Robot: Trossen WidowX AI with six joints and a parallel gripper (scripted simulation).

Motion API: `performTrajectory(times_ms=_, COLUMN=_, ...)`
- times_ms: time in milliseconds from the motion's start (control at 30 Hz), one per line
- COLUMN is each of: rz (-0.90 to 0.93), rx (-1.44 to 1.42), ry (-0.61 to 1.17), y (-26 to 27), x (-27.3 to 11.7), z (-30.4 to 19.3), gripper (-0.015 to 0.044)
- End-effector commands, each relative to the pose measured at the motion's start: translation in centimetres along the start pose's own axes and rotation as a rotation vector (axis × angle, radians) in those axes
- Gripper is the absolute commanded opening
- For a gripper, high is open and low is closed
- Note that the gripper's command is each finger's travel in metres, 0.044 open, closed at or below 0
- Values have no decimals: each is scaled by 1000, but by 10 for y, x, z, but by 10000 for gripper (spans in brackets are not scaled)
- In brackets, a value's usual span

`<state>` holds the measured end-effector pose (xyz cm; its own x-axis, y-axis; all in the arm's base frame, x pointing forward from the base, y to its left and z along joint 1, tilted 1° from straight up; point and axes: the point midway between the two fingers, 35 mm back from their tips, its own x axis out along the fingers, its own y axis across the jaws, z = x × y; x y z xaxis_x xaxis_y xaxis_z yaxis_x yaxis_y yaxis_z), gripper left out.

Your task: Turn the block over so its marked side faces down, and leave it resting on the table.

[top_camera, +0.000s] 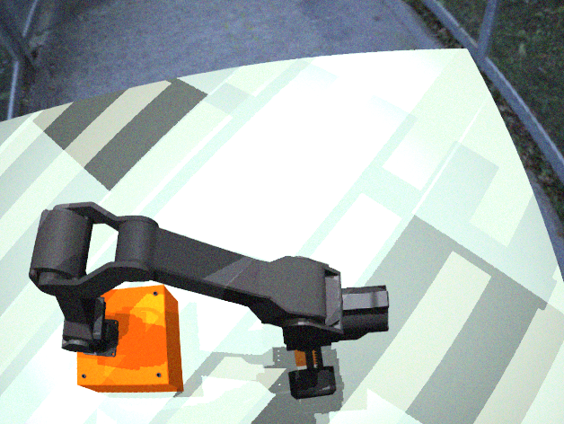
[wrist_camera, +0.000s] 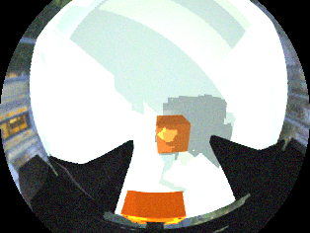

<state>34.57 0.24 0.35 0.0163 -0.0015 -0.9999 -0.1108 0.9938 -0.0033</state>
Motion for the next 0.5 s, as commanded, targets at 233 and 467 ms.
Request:
performTrajectory(times_ms=233, rz=-2, rx=6, ry=9, y=0, x=21, z=-2, gripper=440)
performTrajectory(times_ms=467, rz=-2, rx=6, ry=9, y=0, x=28, z=-3, gripper=414)
